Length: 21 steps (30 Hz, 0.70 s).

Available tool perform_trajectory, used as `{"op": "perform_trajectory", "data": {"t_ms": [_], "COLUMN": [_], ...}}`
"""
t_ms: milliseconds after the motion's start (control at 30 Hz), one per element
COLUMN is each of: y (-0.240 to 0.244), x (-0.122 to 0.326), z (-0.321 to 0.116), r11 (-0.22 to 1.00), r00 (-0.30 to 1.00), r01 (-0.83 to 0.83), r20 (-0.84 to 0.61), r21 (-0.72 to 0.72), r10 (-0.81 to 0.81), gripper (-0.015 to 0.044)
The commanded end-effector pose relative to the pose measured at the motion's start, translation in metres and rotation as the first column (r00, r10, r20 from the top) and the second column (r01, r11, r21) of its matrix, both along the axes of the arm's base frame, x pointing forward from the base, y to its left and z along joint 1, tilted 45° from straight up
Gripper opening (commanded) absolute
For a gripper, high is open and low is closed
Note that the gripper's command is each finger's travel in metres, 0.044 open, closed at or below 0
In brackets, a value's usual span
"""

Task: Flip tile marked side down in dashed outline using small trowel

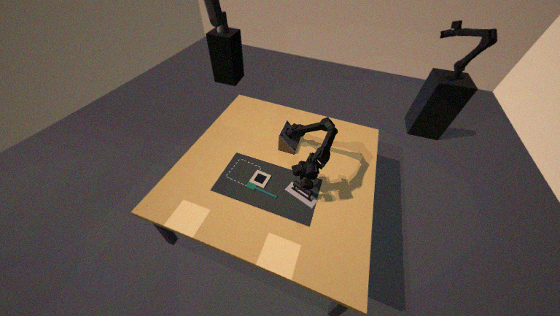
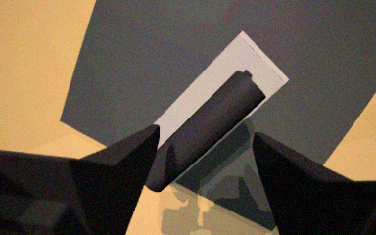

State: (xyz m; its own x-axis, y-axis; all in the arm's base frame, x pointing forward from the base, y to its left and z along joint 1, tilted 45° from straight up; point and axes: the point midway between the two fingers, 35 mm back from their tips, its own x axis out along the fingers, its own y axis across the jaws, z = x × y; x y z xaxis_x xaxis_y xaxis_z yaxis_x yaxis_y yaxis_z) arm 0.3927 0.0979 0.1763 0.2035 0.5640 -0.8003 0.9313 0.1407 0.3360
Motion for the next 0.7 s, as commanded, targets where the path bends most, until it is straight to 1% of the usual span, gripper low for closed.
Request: {"op": "perform_trajectory", "data": {"t_ms": [0,300,667], "y": [0.0017,0.0023,0.0073], "x": [-0.0018,-0.0036,-0.0051], "z": [-0.0041,-0.0081,-0.0086], "r11": [0.996,0.954,0.838], "r00": [0.995,0.934,0.773], "r01": [-0.073,-0.227,-0.359], "r20": [0.069,0.233,0.373], "r21": [-0.05,-0.196,-0.411], "r10": [0.076,0.27,0.514], "gripper": [0.03,0.03,0.03]}}
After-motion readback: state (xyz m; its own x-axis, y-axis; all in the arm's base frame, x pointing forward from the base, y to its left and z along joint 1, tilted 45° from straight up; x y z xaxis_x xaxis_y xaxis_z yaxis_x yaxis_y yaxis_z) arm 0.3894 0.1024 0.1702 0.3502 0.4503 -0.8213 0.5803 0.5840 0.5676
